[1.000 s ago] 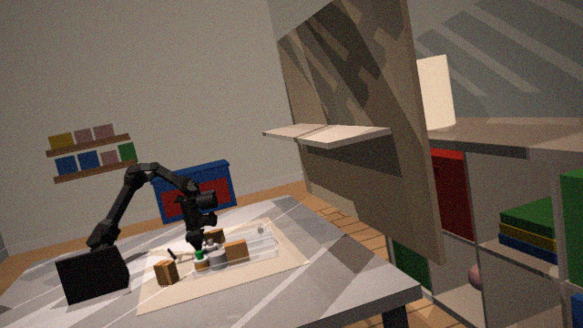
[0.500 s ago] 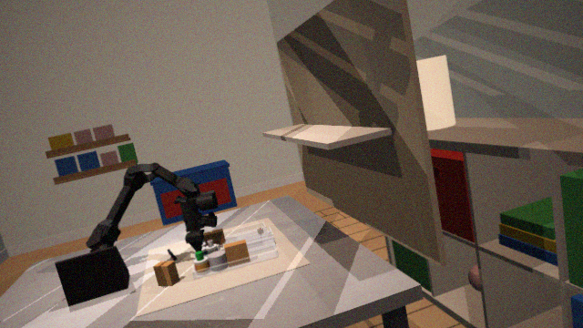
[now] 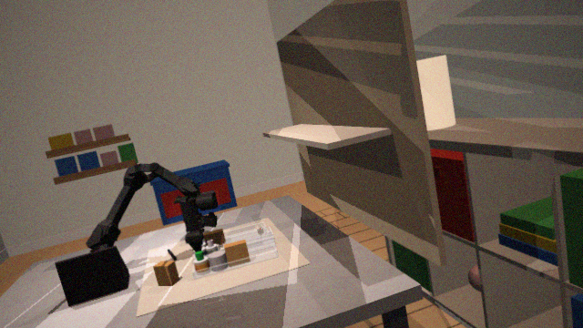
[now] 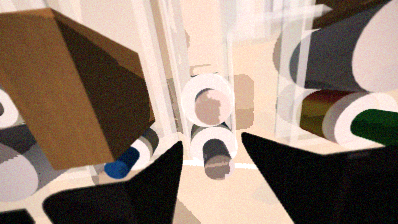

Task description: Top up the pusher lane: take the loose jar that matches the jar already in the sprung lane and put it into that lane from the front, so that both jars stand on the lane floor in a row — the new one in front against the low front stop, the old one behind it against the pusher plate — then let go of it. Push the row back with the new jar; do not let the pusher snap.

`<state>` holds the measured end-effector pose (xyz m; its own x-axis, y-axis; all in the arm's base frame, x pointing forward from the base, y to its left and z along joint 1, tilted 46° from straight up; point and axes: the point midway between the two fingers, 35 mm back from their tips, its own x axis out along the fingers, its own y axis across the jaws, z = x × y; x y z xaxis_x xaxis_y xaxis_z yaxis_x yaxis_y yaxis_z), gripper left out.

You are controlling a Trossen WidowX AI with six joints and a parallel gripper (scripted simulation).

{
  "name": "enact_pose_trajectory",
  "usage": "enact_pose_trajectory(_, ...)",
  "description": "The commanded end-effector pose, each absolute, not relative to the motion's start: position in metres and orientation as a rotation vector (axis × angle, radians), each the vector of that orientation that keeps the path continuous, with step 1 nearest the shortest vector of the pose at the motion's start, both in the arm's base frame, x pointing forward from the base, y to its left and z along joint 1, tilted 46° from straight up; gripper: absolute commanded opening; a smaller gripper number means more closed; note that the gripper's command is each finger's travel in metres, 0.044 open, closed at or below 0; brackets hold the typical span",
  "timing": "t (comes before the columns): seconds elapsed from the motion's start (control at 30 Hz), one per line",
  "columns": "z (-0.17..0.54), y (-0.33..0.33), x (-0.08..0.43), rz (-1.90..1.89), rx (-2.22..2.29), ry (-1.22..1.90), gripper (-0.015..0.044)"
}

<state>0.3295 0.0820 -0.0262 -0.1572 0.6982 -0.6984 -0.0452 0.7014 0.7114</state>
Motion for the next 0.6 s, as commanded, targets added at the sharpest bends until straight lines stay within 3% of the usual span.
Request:
enact_pose_trajectory(0.0,-0.021,0.076,0.331,0.712,0.54,1.607,0.0306)
enact_pose_trajectory(0.57,-0.011,0.064,0.313,0.711,0.54,1.608,0.0306)
